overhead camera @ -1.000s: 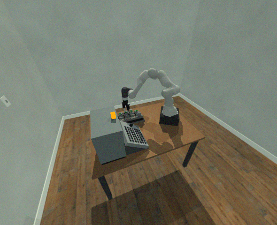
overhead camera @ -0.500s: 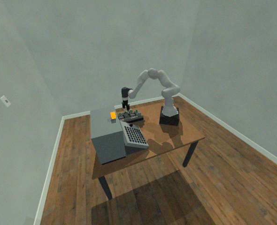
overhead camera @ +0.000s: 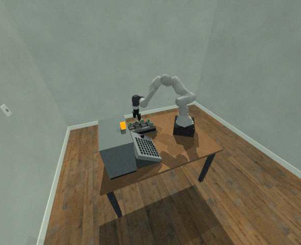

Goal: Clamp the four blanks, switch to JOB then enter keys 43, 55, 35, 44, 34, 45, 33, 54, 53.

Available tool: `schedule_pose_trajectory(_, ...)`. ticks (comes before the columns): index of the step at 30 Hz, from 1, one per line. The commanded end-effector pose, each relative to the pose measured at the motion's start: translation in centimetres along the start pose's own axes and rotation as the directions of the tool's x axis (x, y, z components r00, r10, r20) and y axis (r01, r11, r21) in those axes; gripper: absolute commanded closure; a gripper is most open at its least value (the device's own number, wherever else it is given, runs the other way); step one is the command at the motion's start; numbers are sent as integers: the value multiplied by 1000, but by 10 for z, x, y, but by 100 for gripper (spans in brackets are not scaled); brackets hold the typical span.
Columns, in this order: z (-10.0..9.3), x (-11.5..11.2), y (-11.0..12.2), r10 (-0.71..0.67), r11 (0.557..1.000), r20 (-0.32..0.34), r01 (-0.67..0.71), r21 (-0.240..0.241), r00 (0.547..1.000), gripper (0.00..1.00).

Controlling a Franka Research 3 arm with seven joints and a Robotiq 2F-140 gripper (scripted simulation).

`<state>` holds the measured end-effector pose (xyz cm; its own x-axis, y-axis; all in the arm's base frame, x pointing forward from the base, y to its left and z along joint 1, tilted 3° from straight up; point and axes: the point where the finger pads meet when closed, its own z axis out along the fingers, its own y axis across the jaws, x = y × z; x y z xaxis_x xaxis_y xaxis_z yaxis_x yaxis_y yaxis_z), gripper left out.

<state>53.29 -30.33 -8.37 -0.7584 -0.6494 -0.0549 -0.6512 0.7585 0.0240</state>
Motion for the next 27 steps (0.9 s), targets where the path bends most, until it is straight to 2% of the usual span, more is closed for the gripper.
schedule_pose_trajectory(1,1,0,0,6,1000,0,-6,2,1000,60)
schedule_pose_trajectory(16,1,0,0,6,1000,0,-6,2,1000,60)
schedule_pose_trajectory(17,1,0,0,6,1000,0,-6,2,1000,100)
schedule_pose_trajectory(27,1,0,0,6,1000,0,-6,2,1000,100)
